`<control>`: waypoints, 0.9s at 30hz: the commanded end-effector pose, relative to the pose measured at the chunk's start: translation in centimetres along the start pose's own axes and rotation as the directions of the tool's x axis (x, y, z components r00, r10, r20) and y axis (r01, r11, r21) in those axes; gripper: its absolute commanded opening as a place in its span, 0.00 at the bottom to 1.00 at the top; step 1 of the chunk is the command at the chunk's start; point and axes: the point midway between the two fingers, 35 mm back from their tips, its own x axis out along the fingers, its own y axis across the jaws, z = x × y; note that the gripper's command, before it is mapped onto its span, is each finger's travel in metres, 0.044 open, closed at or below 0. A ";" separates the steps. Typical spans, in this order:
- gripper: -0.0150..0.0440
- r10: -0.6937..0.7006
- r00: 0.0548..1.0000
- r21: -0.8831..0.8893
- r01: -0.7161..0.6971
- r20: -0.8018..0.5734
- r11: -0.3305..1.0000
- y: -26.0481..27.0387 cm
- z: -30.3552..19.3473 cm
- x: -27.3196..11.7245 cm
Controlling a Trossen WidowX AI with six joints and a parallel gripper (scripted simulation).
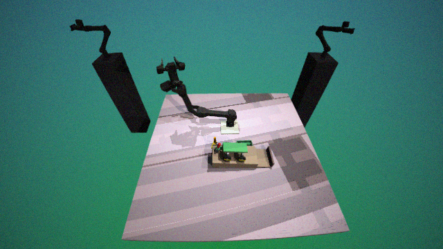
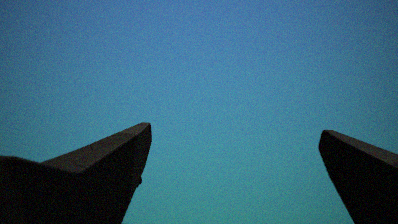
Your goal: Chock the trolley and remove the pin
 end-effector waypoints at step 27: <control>0.58 -0.615 0.440 0.225 0.663 0.654 0.714 -33.4 19.9 -2.6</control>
